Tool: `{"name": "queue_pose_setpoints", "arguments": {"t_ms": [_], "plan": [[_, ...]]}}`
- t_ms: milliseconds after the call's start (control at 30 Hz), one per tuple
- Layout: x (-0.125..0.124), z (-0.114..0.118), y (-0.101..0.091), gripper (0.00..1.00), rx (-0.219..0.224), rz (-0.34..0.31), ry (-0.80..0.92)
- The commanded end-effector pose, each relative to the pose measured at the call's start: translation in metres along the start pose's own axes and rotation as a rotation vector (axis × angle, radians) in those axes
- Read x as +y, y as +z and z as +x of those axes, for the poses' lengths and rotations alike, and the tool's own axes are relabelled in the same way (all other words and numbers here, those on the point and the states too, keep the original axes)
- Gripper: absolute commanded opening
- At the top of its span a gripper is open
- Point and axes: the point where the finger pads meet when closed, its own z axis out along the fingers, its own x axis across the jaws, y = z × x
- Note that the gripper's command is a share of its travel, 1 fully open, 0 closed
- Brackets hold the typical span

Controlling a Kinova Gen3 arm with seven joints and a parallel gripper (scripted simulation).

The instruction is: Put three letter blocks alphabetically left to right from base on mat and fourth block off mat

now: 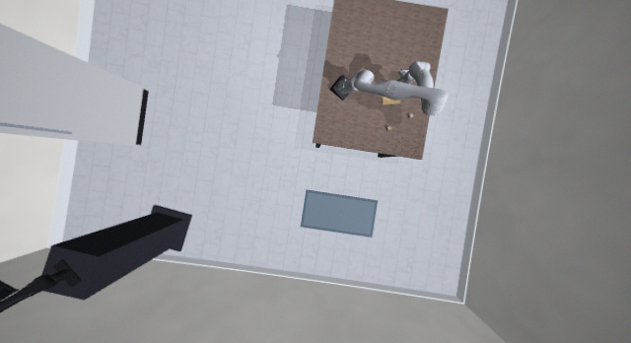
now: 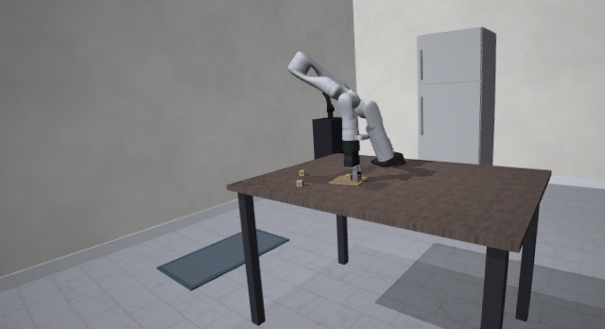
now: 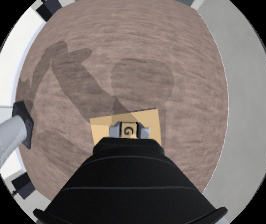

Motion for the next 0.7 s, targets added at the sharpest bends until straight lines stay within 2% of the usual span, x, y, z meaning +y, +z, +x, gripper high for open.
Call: {"name": "queue_pose_setpoints", "arguments": {"t_ms": [0, 33, 67, 200, 233, 300, 333, 667], "plan": [[0.0000, 0.0019, 0.0007, 0.61, 0.005, 0.000, -0.004], [0.0000, 0.0019, 0.0007, 0.61, 0.005, 0.000, -0.004], [0.0000, 0.0019, 0.0007, 0.67, 0.005, 0.000, -0.004], [0.0000, 0.0019, 0.0007, 0.67, 0.005, 0.000, -0.004], [0.0000, 0.0019, 0.0007, 0.73, 0.005, 0.000, -0.004], [0.0000, 0.0019, 0.0007, 0.73, 0.005, 0.000, -0.004], [0.0000, 0.0019, 0.0007, 0.79, 0.005, 0.000, -0.004], [0.0000, 0.0019, 0.0006, 0.79, 0.005, 0.000, -0.004]]}}
